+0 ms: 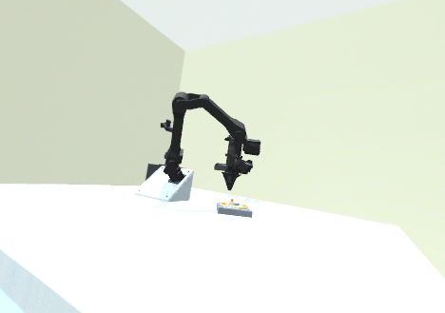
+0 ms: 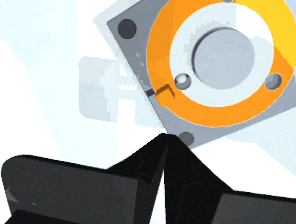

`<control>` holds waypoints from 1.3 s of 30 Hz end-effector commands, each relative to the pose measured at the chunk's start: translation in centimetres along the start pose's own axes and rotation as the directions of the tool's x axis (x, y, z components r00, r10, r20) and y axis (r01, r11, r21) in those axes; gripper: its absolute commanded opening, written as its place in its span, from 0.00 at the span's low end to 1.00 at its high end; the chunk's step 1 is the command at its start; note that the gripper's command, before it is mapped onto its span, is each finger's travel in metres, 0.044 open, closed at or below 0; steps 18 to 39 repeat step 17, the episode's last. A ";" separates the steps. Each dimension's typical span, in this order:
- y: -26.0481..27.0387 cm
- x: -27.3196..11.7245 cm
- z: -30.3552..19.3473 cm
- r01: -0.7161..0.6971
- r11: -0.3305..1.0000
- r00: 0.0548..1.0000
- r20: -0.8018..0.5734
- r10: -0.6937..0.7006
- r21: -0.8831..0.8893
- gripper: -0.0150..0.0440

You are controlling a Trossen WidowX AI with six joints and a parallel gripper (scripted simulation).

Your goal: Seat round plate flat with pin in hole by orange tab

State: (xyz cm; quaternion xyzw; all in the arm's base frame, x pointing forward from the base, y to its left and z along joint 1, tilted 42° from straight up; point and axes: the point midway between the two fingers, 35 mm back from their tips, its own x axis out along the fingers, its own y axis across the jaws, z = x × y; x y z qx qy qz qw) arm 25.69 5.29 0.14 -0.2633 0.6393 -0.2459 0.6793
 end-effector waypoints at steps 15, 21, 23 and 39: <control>0.0 -0.4 0.0 -0.002 1.000 1.000 0.005 0.002 0.001 0.25; 0.0 -0.4 0.0 -0.002 1.000 1.000 0.005 0.002 0.001 0.25; 0.0 -0.4 0.0 -0.002 1.000 1.000 0.005 0.002 0.001 0.25; 0.0 -0.4 0.0 -0.002 1.000 1.000 0.005 0.002 0.001 0.25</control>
